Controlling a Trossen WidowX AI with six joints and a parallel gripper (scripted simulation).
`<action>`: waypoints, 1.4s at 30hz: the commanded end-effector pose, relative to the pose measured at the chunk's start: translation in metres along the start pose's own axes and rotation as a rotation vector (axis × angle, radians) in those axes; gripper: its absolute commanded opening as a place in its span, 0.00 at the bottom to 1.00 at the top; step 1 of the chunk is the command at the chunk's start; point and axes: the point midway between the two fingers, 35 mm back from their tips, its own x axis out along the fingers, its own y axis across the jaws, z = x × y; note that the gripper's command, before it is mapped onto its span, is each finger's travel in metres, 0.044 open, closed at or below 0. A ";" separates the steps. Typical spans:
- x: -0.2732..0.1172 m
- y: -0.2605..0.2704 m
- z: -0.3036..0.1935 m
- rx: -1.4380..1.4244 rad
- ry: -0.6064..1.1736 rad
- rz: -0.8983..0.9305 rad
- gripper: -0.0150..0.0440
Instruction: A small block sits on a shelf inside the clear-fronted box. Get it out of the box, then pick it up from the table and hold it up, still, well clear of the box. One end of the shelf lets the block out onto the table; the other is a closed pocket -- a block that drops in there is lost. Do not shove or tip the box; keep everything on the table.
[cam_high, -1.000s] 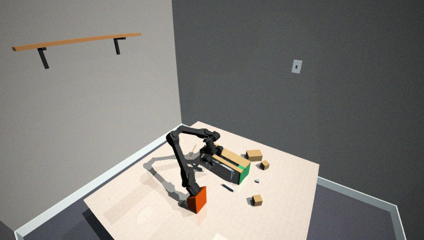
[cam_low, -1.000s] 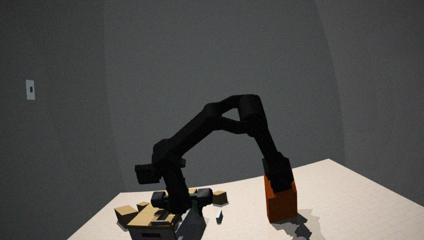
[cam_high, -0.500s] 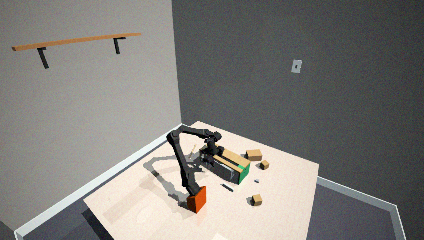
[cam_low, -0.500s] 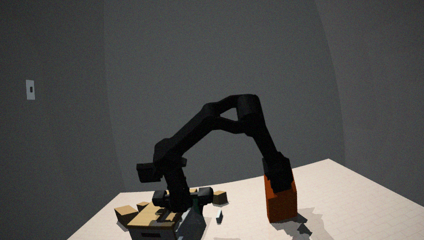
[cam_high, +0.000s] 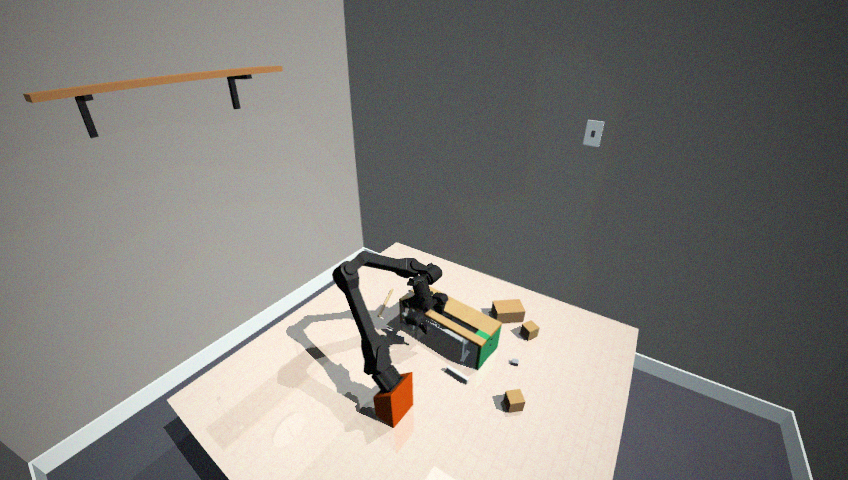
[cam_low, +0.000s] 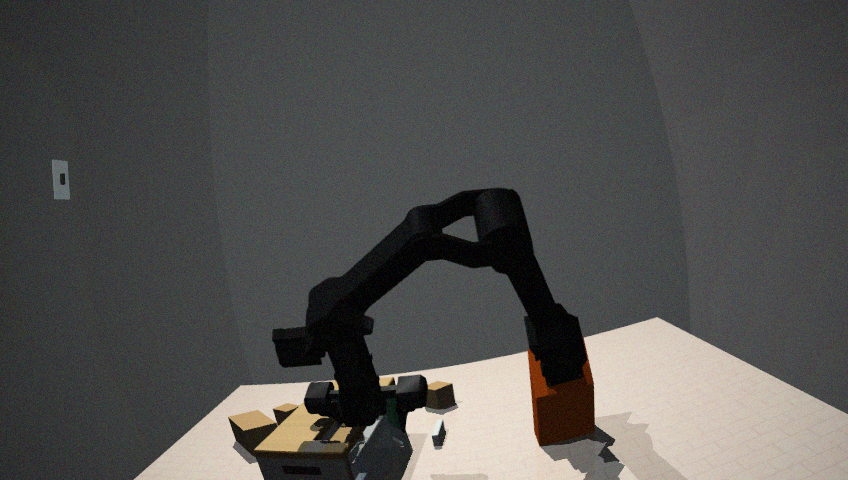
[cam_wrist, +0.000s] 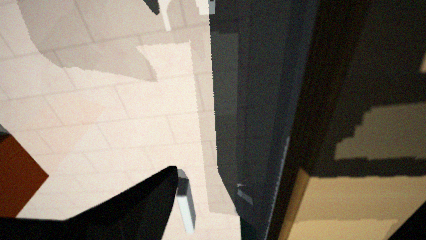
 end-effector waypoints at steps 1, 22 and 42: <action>0.002 0.000 -0.005 0.000 0.002 0.000 0.93; 0.009 0.000 -0.025 0.000 0.002 0.000 0.93; 0.007 0.000 -0.021 0.000 0.002 0.000 0.93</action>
